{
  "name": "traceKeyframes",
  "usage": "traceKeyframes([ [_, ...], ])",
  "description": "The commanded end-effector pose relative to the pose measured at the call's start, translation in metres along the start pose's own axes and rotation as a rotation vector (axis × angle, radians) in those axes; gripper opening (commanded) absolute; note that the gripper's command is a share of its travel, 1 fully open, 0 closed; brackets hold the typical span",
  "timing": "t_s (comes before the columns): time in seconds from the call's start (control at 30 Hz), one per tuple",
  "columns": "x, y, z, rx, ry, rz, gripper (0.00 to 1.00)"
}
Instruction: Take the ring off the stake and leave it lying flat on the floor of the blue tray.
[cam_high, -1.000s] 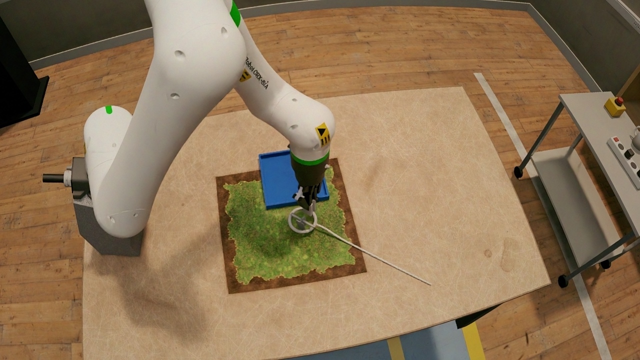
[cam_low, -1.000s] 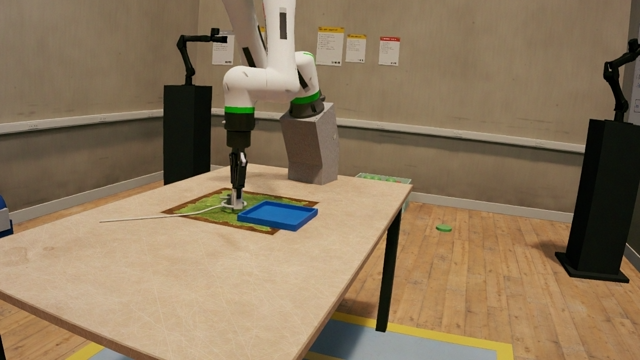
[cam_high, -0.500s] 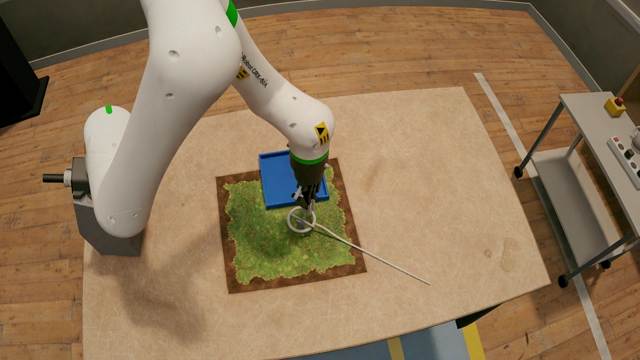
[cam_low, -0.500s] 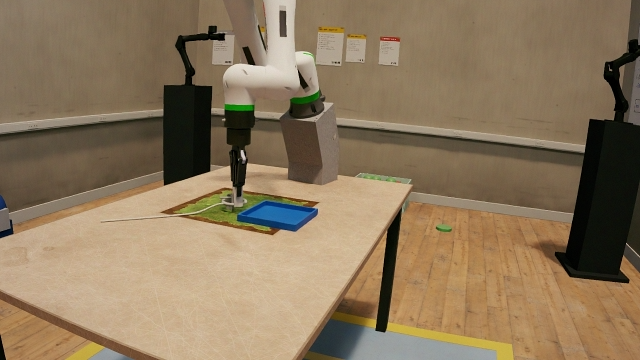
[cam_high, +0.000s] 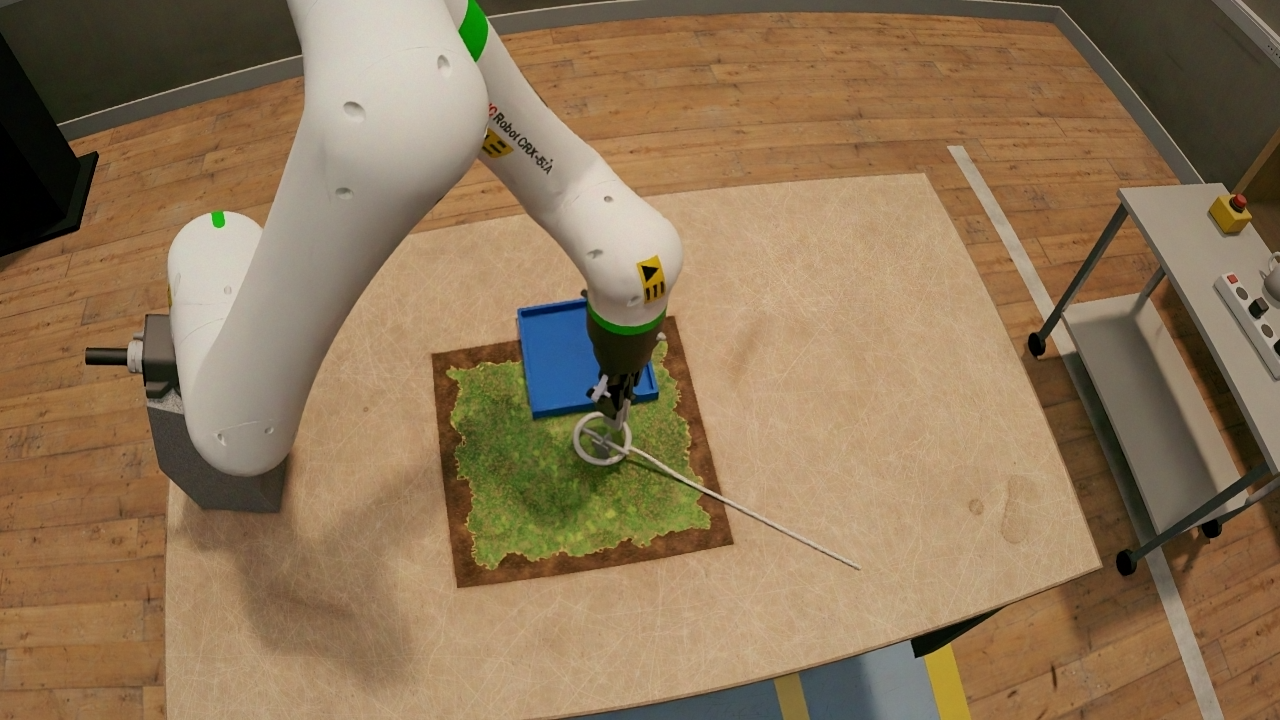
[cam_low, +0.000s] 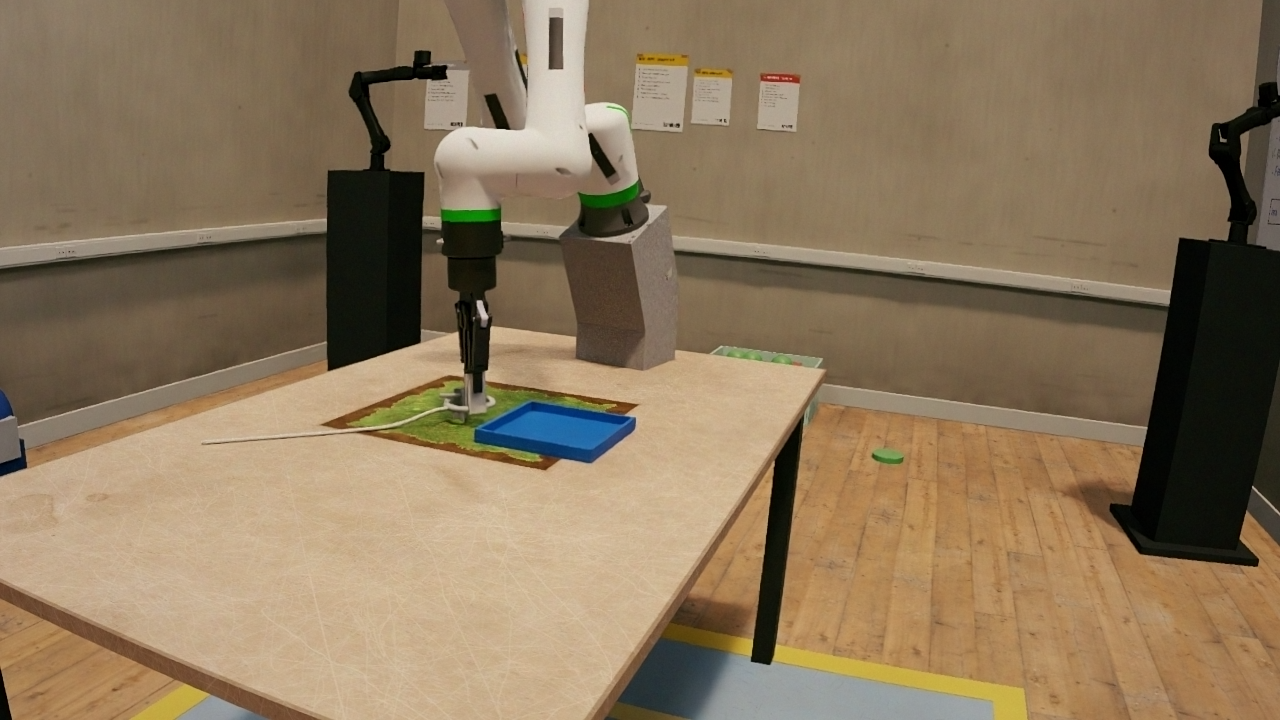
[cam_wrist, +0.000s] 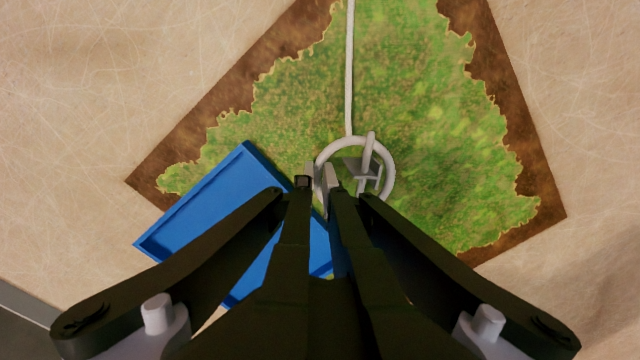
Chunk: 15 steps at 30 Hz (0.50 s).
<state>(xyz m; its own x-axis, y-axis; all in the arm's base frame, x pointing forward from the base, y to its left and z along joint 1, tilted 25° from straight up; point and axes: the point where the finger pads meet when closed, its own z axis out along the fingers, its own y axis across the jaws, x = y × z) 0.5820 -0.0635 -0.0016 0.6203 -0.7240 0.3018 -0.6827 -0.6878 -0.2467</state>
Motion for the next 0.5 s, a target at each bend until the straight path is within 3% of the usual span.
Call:
traceKeyframes([
  [0.0, 0.0007, -0.0004, -0.0011, 0.001, -0.001, 0.000, 0.10],
  [0.47, 0.0023, 0.0027, -0.0029, 0.001, -0.055, 0.000, 0.10],
])
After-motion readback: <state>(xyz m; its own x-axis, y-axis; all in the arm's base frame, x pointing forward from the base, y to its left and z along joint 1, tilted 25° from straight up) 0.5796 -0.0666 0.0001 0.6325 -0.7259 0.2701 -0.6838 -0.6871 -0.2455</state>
